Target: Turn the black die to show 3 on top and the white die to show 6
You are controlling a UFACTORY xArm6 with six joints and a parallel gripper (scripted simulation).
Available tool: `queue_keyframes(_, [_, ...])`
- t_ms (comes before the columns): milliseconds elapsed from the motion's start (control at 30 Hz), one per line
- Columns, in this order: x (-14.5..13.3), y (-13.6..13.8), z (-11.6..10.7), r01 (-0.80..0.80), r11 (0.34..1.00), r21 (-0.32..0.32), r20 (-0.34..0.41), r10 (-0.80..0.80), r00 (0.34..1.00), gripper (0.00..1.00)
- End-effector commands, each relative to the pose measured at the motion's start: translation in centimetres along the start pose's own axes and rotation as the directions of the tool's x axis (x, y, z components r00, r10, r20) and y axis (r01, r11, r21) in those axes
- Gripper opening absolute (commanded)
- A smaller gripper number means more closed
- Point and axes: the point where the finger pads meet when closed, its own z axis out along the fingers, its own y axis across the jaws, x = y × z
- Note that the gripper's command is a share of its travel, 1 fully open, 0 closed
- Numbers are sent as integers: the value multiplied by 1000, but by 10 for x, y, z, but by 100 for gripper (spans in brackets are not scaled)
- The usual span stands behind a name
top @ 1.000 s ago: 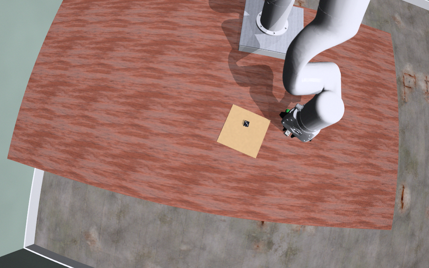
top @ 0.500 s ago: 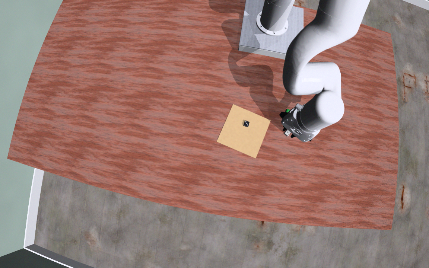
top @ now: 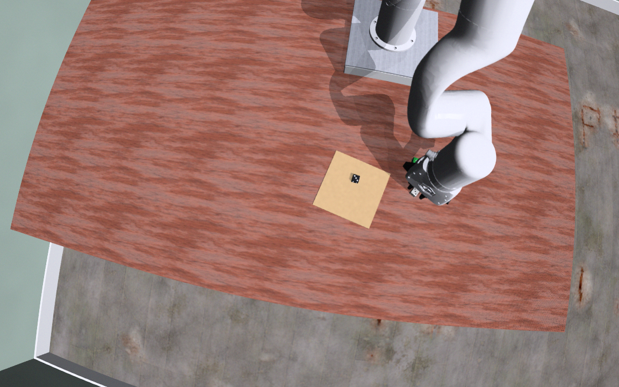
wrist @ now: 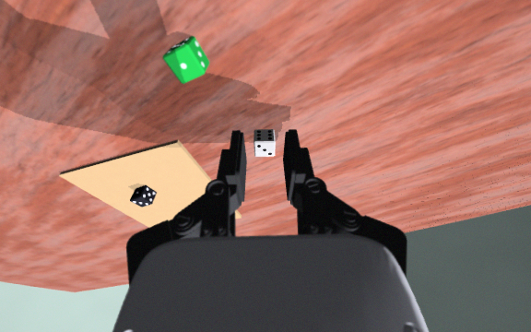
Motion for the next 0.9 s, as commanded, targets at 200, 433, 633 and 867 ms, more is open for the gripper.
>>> queue_keyframes(200, [-1, 1, 8, 0, 1000, -3, 3, 0, 1000, 31])
queue_keyframes(433, [-1, 1, 14, 0, 1000, -3, 3, 0, 1000, 31])
queue_keyframes(633, [-1, 1, 16, 0, 1000, -3, 3, 0, 1000, 31])
queue_keyframes(867, [-1, 1, 16, 0, 1000, -3, 3, 0, 1000, 31])
